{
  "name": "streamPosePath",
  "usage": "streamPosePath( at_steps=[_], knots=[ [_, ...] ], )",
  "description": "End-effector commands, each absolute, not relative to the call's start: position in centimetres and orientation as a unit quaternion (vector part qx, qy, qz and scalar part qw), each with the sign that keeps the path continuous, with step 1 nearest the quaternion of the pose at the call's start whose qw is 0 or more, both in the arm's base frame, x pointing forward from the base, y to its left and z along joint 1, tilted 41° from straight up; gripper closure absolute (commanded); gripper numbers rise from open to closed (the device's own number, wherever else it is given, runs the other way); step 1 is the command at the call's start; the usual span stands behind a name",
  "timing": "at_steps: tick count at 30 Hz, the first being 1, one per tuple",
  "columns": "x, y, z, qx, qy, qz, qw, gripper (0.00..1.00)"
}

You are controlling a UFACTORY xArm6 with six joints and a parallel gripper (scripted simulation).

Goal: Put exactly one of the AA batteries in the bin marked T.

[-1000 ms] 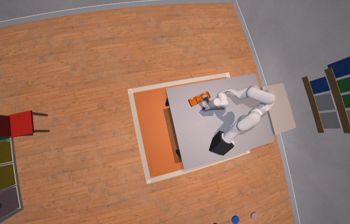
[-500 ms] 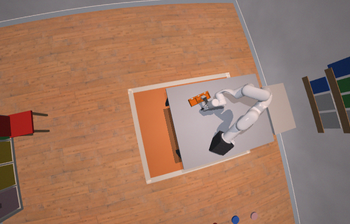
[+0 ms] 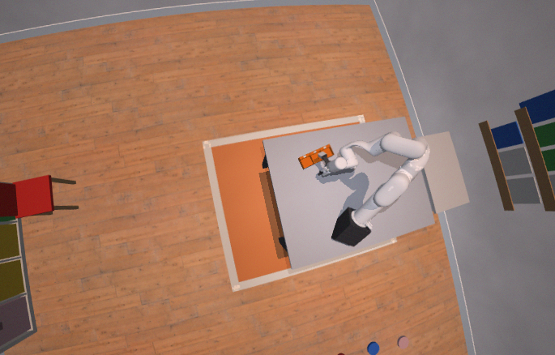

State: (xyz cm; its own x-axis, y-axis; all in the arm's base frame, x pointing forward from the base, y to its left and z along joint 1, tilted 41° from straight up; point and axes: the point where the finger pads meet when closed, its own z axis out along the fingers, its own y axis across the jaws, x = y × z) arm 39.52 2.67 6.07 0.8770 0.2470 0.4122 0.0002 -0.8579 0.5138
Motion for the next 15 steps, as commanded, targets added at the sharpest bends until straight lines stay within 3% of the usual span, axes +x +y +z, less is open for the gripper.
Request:
streamPosePath(
  at_steps=[1, 3, 4, 15],
  knots=[
    [39.57, 2.71, 6.11, 0.934, 0.066, 0.240, 0.258, 0.72],
    [39.57, 2.71, 6.11, 0.934, 0.066, 0.240, 0.258, 0.72],
    [39.57, 2.71, 6.11, 0.934, 0.066, 0.240, 0.258, 1.00],
    [39.57, 2.71, 6.11, 0.934, 0.066, 0.240, 0.258, 1.00]
  ],
)
